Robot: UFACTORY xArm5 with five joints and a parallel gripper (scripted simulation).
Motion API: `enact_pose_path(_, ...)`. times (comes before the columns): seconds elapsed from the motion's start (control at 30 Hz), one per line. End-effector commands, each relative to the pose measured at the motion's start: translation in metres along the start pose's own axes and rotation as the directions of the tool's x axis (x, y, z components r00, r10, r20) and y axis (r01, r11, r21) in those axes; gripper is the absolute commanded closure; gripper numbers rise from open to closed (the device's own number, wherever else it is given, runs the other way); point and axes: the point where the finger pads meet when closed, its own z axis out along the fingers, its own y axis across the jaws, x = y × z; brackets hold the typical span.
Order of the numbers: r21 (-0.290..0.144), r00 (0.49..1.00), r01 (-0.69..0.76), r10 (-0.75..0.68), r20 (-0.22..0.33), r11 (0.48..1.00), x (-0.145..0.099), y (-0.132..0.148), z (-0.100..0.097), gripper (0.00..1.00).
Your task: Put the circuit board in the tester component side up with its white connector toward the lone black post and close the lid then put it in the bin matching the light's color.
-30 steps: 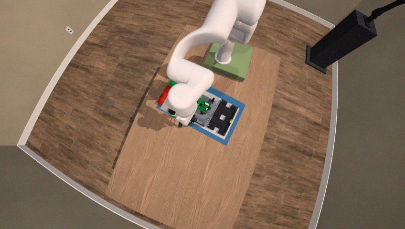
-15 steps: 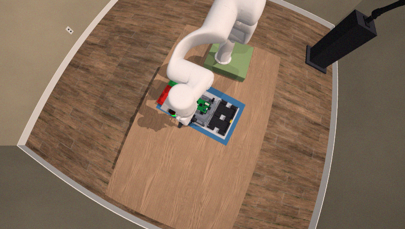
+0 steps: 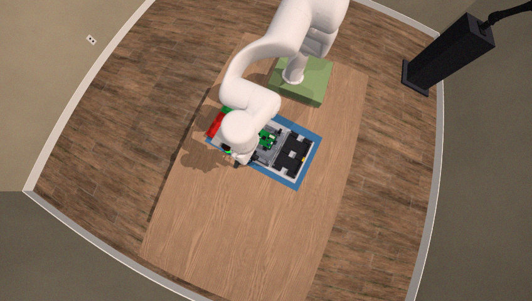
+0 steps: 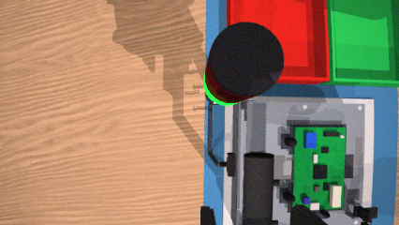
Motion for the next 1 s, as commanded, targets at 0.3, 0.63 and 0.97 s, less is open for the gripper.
enact_pose_path(0.3,0.005,1.000,0.000,0.000,0.000,1.000,0.000,-0.001,-0.011,0.48)
enact_pose_path(0.63,0.005,1.000,0.000,0.000,0.000,1.000,0.001,-0.001,-0.044,0.48)
enact_pose_path(0.97,0.005,1.000,0.000,0.000,0.000,1.000,0.001,-0.001,-0.055,0.48)
